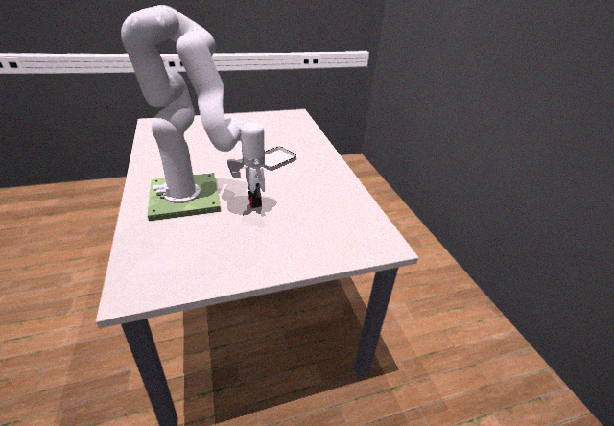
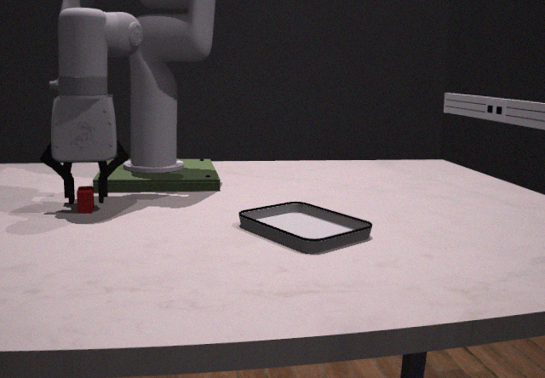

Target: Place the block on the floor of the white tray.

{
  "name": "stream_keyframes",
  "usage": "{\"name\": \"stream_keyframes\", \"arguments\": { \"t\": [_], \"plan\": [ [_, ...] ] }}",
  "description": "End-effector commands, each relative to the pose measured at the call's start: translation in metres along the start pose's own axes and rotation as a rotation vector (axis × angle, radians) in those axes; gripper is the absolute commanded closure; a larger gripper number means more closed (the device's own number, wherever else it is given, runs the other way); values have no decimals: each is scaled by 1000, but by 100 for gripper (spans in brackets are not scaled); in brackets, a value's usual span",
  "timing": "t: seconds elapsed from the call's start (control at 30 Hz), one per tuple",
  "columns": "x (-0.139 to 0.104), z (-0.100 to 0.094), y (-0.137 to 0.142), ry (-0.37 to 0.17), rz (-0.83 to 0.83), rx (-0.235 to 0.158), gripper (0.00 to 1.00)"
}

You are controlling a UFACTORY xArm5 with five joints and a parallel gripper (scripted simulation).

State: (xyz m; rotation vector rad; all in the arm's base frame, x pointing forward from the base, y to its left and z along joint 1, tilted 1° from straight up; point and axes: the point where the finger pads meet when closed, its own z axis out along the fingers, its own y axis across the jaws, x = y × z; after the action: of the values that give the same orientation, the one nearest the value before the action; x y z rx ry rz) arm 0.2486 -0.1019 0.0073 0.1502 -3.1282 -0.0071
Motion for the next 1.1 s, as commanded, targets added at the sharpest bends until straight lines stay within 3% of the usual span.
{"name": "stream_keyframes", "arguments": {
  "t": [0.0,0.5,0.53,1.07],
  "plan": [
    [-2,5,-1,-3,0,2,53],
    [-2,7,-1,-3,0,2,53],
    [-2,7,-1,-3,0,2,100],
    [-2,7,-1,-3,0,2,100]
  ]
}}
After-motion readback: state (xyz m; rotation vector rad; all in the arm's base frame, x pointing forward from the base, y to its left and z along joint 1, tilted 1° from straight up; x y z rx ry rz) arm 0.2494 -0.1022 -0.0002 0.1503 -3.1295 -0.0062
